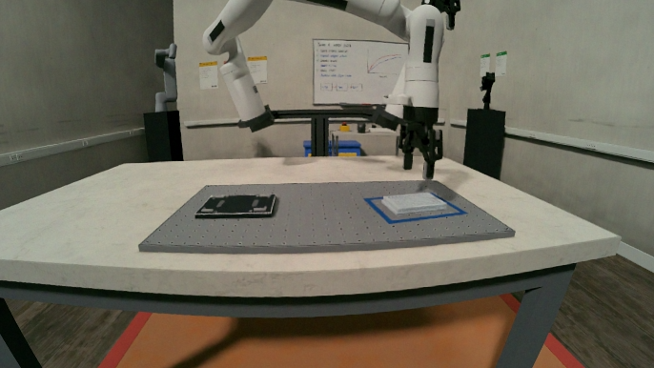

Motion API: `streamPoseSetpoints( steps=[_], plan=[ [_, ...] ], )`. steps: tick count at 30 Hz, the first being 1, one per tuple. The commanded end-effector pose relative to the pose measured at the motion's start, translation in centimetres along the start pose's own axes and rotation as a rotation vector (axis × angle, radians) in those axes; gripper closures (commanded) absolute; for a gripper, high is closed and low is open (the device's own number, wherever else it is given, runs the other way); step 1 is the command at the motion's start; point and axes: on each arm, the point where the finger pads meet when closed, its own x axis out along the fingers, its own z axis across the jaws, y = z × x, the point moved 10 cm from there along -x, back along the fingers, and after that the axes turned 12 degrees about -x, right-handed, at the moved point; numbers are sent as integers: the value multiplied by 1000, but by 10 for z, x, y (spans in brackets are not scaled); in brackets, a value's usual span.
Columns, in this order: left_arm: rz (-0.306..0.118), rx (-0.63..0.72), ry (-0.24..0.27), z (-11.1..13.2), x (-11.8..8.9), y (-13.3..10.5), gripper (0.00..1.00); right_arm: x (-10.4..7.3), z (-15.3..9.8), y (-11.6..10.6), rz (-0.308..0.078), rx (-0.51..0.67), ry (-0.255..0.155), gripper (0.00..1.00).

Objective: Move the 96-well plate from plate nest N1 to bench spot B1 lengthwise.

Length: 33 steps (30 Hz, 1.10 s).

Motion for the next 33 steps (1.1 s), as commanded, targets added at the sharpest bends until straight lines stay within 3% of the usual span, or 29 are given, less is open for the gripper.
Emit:
streamPoseSetpoints(
  steps=[1, 33],
  plan=[
    [-1, 0, -1, 0, 0, 0, 2, -3, -1, 0, -1, 0, 2, 2],
    [-1, 0, -1, 0, 0, 0, 2, -12, -1, 0, -1, 0, 2, 2]
  ],
)
